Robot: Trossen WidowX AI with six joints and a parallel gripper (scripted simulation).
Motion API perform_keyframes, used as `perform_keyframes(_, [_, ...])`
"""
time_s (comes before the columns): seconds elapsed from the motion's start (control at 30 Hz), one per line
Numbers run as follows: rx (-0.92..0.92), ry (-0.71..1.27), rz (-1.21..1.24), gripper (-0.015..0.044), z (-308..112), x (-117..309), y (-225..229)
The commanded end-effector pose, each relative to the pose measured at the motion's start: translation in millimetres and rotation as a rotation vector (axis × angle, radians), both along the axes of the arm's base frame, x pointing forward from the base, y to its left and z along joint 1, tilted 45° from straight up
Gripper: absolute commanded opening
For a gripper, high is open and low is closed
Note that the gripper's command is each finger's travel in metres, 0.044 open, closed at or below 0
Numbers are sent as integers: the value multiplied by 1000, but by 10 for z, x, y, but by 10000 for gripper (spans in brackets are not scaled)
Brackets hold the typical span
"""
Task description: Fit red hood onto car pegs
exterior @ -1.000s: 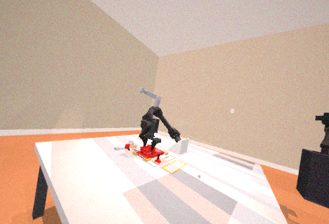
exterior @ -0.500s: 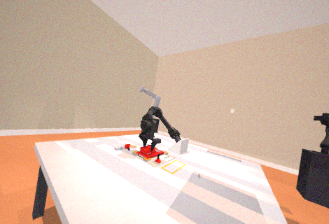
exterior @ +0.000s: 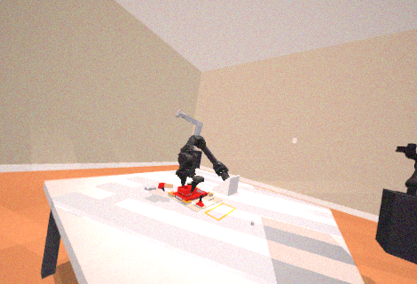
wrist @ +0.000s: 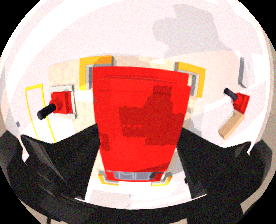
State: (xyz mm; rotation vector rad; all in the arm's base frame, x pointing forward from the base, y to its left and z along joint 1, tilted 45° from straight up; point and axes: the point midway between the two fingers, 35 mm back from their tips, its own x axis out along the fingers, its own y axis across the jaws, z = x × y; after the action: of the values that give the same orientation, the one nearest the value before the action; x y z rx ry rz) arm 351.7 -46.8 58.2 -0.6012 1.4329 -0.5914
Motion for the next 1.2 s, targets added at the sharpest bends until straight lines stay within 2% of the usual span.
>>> perform_keyframes(0.0, [1,11,-10,0,-52,-18,-57])
perform_keyframes(1.17, [-1,10,-11,0,-83,-26,-92])
